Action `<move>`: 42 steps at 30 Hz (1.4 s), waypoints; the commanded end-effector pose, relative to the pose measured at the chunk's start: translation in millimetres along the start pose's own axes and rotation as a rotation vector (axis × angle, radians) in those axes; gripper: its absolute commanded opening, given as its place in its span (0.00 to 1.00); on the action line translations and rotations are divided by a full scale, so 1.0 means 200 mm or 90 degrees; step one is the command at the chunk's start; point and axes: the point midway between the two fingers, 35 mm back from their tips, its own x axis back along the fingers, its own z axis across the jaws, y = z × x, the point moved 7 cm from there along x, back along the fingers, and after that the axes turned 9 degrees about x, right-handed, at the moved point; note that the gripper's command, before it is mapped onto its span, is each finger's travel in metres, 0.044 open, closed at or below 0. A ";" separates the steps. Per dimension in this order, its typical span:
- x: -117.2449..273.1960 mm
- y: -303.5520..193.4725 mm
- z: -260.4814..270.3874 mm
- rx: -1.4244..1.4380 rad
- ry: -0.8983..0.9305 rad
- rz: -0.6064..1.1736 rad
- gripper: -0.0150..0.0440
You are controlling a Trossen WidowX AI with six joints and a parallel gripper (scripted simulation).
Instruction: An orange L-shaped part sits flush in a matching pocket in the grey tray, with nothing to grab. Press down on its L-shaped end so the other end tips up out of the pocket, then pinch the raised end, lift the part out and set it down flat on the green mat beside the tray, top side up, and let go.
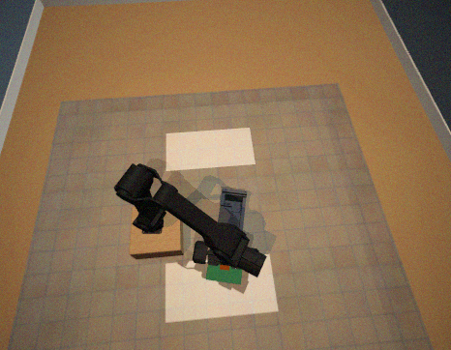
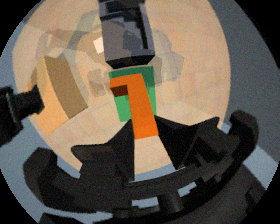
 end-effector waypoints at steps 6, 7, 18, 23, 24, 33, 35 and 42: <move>-0.07 0.00 0.00 0.002 0.000 -0.001 0.25; -0.08 0.00 0.00 0.002 0.000 -0.001 0.25; -0.15 0.00 0.00 0.002 0.000 -0.001 0.25; -0.15 0.00 0.00 0.002 0.000 -0.001 0.25; -0.15 0.00 0.00 0.002 0.000 -0.001 0.25; -0.15 0.00 0.00 0.001 0.001 -0.001 0.57; -0.15 0.00 0.00 0.001 0.001 -0.001 0.65; 0.16 -0.01 -0.01 0.002 0.000 -0.001 0.93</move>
